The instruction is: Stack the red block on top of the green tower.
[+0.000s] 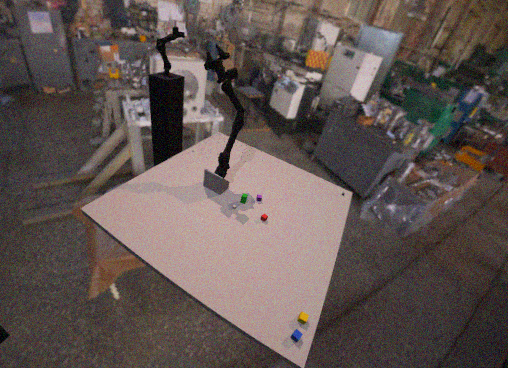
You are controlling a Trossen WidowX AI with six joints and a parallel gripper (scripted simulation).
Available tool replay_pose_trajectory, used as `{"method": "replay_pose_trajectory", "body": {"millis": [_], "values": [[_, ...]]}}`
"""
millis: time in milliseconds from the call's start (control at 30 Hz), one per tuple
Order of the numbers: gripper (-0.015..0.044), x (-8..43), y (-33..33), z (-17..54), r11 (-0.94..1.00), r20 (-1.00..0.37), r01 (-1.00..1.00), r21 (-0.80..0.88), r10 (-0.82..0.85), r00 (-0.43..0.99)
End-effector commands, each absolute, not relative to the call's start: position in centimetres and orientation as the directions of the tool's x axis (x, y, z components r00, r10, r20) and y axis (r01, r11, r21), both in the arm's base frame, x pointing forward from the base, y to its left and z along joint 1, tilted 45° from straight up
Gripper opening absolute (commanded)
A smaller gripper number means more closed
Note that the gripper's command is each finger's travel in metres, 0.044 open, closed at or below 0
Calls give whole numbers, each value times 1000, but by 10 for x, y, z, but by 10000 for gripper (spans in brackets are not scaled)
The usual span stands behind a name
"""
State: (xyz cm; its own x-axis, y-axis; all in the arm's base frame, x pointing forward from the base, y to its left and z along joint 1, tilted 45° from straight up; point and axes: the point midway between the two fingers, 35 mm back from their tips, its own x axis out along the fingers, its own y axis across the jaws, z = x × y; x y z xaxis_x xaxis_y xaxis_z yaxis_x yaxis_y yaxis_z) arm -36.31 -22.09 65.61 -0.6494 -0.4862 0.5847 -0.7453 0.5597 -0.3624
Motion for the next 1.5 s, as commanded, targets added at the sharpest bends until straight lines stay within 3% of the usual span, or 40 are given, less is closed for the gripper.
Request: {"method": "replay_pose_trajectory", "body": {"millis": [0,367,800,1133,1467], "values": [[426,-363,-222,655,557,583,-746,-365,-488,-650],[440,-345,-334,581,327,353,-734,-595,-715,-604],[440,-244,-479,457,163,-20,-450,-878,-952,-305],[440,-119,-545,363,272,-275,-163,-948,-961,-5],[440,27,-561,267,547,-514,35,-836,-805,297]]}}
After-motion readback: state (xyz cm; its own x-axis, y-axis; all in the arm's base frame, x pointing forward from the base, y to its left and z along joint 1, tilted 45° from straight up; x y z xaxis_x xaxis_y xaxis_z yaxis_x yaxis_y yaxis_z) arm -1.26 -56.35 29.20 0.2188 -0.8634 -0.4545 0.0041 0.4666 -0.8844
